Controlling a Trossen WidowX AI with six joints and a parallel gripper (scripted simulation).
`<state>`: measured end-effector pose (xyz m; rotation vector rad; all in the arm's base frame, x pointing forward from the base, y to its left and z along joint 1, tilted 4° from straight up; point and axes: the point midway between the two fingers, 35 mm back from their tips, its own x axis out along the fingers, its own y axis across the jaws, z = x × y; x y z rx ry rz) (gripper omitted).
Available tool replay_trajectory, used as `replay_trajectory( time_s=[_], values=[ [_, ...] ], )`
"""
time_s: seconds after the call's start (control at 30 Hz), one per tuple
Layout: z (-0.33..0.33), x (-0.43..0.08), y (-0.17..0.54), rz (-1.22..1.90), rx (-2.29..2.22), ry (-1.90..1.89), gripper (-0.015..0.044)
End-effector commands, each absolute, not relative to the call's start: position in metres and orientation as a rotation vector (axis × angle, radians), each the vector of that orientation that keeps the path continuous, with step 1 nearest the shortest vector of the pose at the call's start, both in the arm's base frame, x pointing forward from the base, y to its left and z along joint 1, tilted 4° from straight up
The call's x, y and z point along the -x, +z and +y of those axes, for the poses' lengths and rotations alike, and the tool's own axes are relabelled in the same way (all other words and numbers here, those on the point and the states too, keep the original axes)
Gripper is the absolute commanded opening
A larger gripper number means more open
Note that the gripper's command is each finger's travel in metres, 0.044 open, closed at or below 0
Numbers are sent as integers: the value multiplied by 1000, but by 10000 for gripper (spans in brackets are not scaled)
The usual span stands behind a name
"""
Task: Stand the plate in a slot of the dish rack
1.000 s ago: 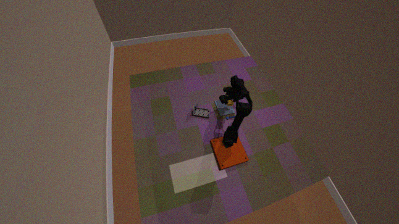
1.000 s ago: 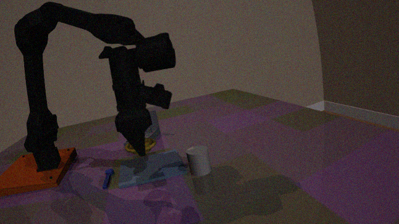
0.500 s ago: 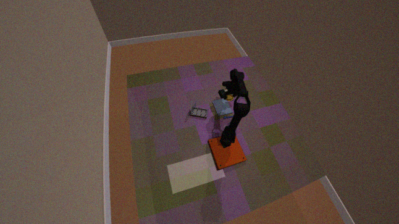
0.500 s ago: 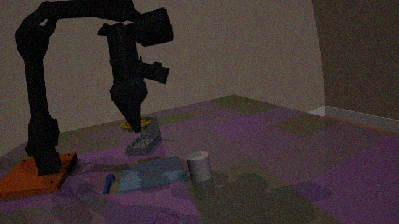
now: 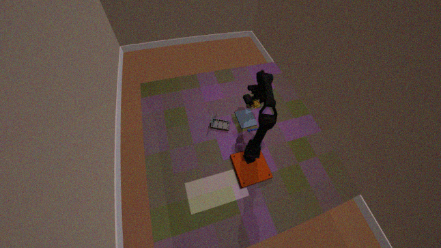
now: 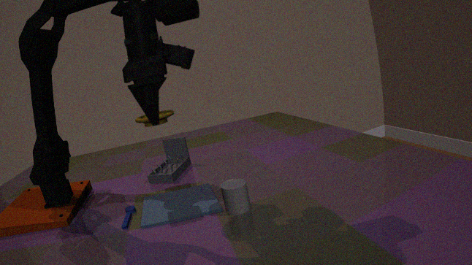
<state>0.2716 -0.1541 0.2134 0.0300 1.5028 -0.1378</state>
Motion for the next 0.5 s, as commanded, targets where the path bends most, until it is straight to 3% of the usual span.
replay_trajectory(
  time_s=[0.0, 0.47],
  values=[
    [-152, -272, 220, 1500, -35, -146, 0],
    [-13, -237, 207, 1449, -399, -468, 0]
  ],
)
